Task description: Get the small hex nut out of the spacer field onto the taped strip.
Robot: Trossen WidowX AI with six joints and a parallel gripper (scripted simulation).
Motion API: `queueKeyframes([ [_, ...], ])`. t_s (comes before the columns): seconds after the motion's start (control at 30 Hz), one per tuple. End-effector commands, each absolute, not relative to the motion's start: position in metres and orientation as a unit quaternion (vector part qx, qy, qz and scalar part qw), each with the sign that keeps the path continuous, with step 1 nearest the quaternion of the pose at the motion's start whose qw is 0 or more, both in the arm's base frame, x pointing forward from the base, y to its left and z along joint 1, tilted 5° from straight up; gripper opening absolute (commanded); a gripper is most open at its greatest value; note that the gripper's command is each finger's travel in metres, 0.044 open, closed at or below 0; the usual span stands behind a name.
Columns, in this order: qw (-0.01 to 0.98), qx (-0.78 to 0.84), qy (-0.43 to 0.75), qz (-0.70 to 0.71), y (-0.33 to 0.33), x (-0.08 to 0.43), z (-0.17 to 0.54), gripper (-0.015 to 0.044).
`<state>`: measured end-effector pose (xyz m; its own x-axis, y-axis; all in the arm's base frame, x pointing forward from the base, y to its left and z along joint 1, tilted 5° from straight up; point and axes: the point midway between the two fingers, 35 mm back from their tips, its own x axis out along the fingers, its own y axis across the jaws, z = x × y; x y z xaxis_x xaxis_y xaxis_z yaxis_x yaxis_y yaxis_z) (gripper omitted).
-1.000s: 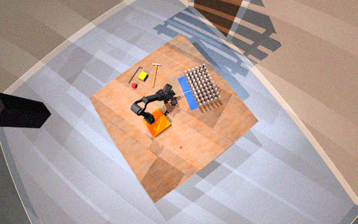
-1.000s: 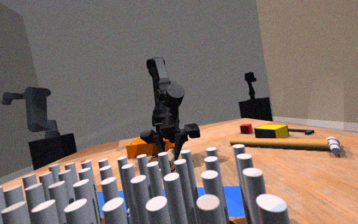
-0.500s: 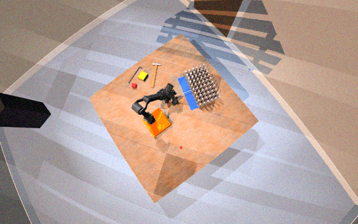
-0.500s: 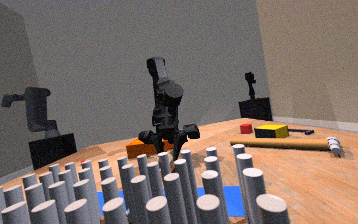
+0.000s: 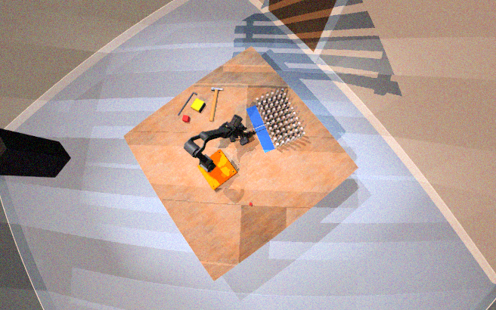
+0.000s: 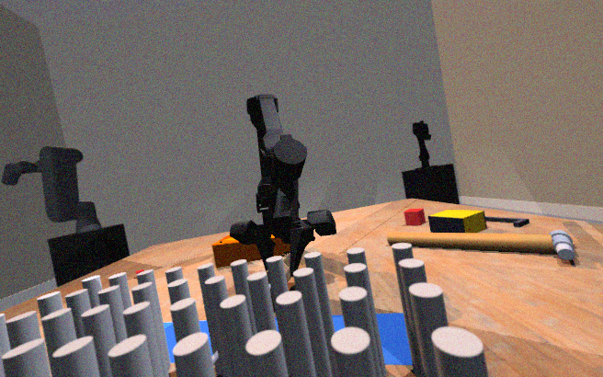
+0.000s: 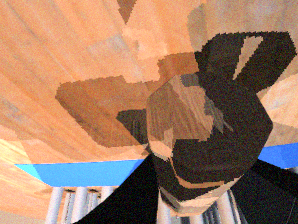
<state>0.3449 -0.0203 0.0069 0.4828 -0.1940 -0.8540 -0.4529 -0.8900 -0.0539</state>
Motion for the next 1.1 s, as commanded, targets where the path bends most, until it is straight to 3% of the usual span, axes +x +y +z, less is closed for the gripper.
queueKeyframes([
  [0.0, 0.138, -0.852, 0.188, 0.469, -0.022, 0.350, 0.008, 0.0000],
  [1.07, 0.138, -0.852, 0.188, 0.468, -0.032, 0.370, 0.008, 0.0000],
])
